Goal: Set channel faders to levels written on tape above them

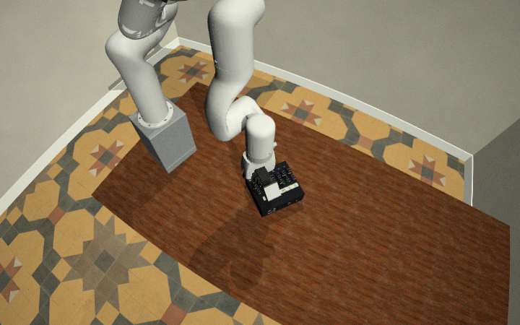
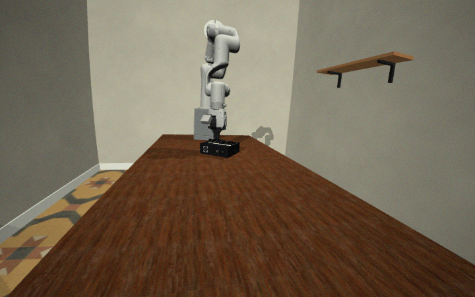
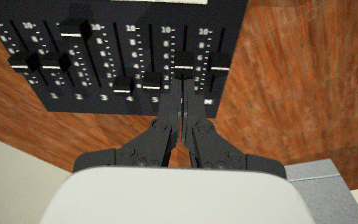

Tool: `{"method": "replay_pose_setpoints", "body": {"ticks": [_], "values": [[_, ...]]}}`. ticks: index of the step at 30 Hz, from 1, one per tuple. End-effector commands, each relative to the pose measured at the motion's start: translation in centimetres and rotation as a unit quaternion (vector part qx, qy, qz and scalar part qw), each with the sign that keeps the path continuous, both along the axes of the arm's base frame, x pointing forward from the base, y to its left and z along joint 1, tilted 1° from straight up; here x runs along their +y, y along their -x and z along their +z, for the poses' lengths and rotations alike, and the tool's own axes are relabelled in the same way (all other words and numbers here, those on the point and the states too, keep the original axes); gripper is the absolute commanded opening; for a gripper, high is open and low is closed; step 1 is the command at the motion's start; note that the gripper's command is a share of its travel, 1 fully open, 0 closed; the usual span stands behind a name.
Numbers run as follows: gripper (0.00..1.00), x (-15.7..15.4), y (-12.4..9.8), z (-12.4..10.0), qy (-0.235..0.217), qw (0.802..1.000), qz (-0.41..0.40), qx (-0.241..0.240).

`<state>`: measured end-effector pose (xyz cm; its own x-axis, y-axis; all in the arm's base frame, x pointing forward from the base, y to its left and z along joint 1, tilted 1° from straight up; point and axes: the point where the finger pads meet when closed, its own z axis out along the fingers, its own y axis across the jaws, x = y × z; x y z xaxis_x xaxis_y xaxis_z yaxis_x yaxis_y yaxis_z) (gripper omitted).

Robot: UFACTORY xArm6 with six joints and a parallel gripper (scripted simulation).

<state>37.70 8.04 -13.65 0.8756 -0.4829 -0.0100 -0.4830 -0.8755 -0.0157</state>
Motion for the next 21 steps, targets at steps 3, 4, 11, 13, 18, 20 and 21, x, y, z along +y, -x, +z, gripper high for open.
{"method": "replay_pose_setpoints", "body": {"ticks": [3, 4, 11, 13, 18, 20, 21], "values": [[0.0, 0.0, -0.1, 0.4, -0.001, 1.0, 0.0, -0.002], [0.0, 0.0, -0.1, 0.5, -0.001, 1.0, 0.0, -0.002], [0.0, 0.0, -0.1, 2.3, -0.001, 1.0, 0.0, -0.002], [0.0, 0.0, -0.1, 3.0, -0.001, 1.0, 0.0, -0.002], [0.0, 0.0, -0.1, 3.8, -0.001, 1.0, 0.0, -0.002], [0.0, 0.0, -0.1, 4.0, -0.001, 1.0, 0.0, -0.002], [0.0, 0.0, -0.1, 4.0, -0.001, 1.0, 0.0, -0.002]]}}
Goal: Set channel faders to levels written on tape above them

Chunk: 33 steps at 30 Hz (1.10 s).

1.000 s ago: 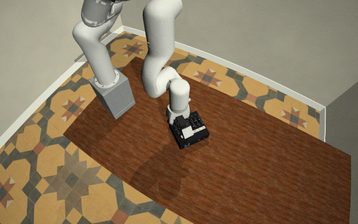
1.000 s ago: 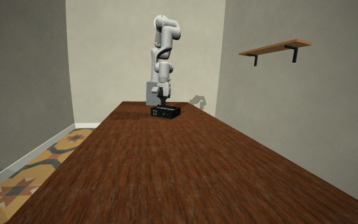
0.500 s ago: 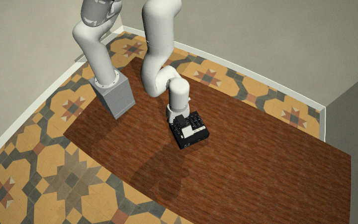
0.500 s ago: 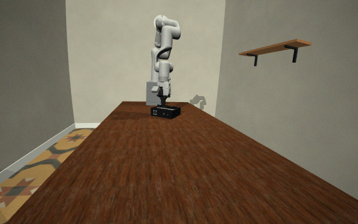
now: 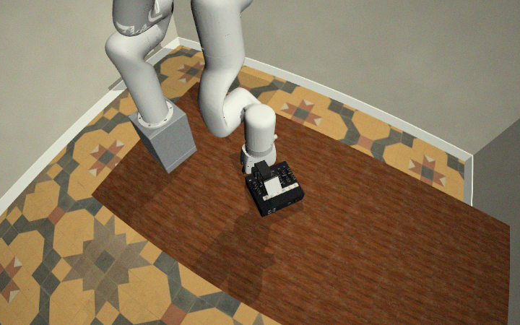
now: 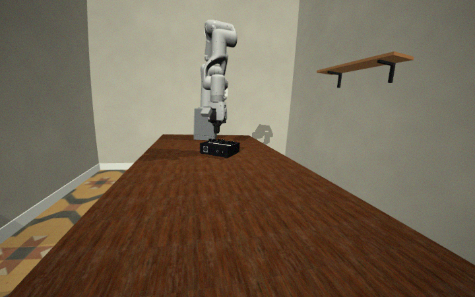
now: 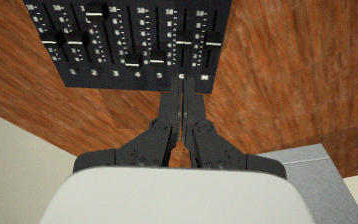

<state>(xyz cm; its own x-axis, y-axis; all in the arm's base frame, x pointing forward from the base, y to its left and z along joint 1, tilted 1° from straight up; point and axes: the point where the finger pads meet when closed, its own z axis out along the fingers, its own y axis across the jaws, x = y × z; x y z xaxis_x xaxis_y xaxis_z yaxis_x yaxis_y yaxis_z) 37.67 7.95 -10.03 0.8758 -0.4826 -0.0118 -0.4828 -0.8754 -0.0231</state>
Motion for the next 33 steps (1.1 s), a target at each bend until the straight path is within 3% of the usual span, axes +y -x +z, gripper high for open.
{"method": "replay_pose_setpoints", "body": {"ticks": [1, 10, 11, 19, 33], "values": [[0.0, 0.0, -0.1, 0.4, 0.003, 1.0, 0.0, -0.001], [0.0, 0.0, -0.1, 0.4, 0.003, 1.0, 0.0, -0.001], [1.0, 0.0, -0.1, 0.4, 0.003, 1.0, 0.0, -0.001], [1.0, 0.0, -0.1, 1.1, 0.003, 1.0, 0.0, -0.001], [1.0, -0.1, -0.1, 6.2, 0.003, 1.0, 0.0, -0.001]]}}
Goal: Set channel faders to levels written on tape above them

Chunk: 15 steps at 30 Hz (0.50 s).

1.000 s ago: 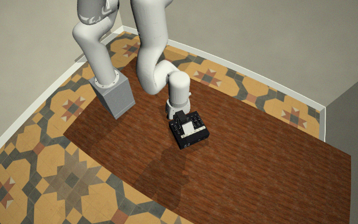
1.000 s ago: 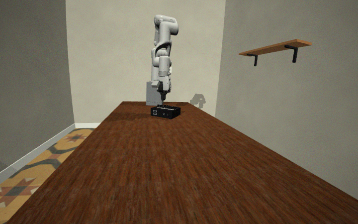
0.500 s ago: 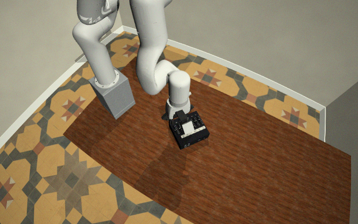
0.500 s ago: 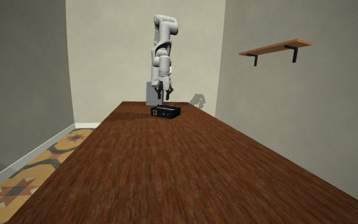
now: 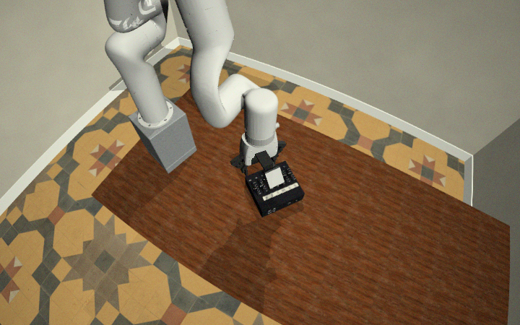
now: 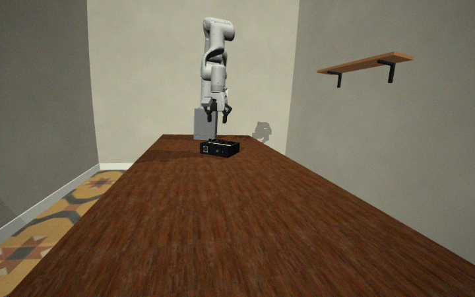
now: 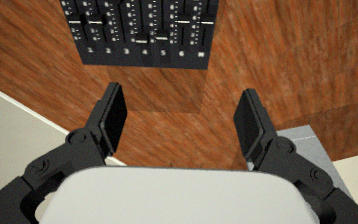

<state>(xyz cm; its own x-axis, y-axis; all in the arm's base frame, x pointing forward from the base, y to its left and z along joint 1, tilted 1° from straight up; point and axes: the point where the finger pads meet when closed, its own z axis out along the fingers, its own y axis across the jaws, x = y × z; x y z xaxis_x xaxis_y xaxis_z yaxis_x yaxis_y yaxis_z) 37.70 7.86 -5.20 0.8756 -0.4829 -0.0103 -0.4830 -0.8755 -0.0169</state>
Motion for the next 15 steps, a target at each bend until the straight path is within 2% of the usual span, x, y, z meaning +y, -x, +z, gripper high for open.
{"method": "replay_pose_setpoints", "body": {"ticks": [1, 7, 15], "values": [[1.0, 0.0, -0.1, 1.8, 0.0, 1.0, 0.0, -0.001], [1.0, 0.0, -0.1, 3.4, 0.0, 1.0, 0.0, -0.001], [1.0, 0.0, -0.1, 3.5, 0.0, 1.0, 0.0, -0.001]]}}
